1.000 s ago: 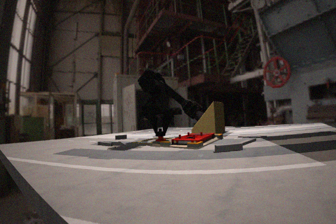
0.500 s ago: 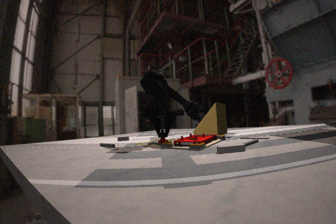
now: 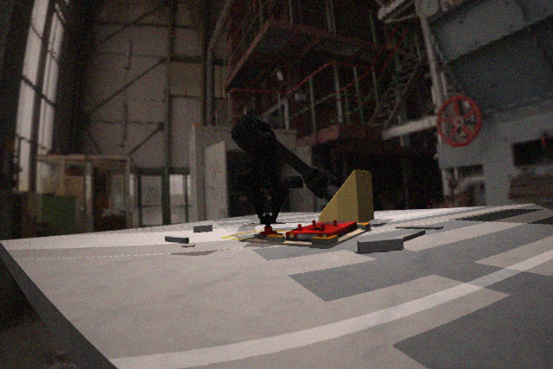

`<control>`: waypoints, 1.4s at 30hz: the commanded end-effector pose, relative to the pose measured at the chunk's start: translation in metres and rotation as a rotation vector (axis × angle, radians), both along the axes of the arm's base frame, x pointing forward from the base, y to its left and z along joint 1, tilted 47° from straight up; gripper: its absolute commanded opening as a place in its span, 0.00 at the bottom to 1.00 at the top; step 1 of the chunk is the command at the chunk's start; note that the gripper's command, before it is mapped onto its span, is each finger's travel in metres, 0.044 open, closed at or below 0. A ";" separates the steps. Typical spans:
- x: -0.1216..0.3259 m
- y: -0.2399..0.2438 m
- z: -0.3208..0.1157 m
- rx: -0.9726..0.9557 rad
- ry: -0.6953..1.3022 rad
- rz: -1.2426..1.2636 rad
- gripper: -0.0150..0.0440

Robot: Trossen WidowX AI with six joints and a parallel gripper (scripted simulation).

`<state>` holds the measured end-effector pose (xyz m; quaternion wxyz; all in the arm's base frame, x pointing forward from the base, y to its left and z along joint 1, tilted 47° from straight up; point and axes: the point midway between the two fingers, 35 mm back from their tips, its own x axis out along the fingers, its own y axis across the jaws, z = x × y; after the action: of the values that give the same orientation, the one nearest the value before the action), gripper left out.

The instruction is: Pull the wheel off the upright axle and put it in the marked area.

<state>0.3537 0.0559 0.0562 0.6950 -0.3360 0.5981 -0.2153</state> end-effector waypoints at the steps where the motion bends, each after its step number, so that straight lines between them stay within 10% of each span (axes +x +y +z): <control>1: 0.000 0.002 0.002 0.005 -0.005 -0.001 0.25; 42: -0.002 0.012 0.011 0.004 -0.003 0.001 0.25</control>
<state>0.3509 0.0658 0.0655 0.6943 -0.3378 0.5982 -0.2145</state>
